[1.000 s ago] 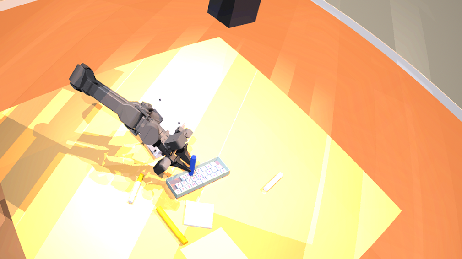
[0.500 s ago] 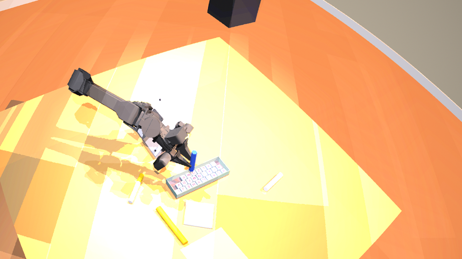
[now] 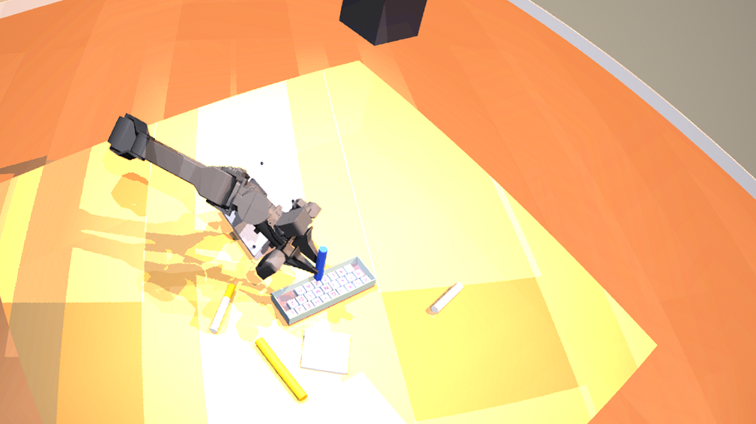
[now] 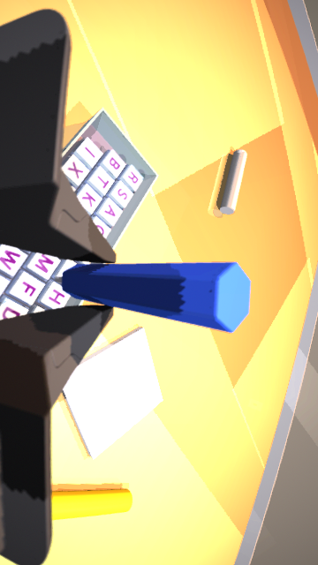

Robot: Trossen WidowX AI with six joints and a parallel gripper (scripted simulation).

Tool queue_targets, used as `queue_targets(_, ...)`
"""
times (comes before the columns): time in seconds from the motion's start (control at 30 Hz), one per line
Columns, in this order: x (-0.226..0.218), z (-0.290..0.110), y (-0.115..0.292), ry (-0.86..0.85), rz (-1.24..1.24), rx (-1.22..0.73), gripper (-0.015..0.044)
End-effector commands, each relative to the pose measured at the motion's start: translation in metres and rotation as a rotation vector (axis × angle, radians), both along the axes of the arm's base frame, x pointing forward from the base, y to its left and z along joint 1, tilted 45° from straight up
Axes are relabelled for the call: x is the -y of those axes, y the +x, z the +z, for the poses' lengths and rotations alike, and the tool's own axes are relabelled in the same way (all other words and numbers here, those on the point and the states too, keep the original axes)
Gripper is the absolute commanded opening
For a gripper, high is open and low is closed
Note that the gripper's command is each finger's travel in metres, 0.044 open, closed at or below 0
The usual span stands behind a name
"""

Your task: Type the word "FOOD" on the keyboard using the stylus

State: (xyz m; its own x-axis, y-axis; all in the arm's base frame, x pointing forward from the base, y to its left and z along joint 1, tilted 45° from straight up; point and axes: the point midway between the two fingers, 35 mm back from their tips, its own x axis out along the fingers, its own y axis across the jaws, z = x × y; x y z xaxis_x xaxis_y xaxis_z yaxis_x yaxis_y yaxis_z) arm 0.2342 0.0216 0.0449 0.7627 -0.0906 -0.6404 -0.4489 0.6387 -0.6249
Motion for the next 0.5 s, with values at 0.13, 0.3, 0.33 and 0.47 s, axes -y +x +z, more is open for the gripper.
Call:
queue_targets(0.13, -0.011, -0.008, 0.009, 0.003, -0.004, 0.001, 0.0000)
queue_targets(0.3, -0.018, -0.014, 0.013, 0.003, -0.005, 0.002, 0.0000)
queue_targets(0.33, -0.020, -0.015, 0.014, 0.003, -0.005, 0.003, 0.0000)
queue_targets(0.47, -0.025, -0.020, 0.016, 0.004, -0.005, 0.004, 0.0000)
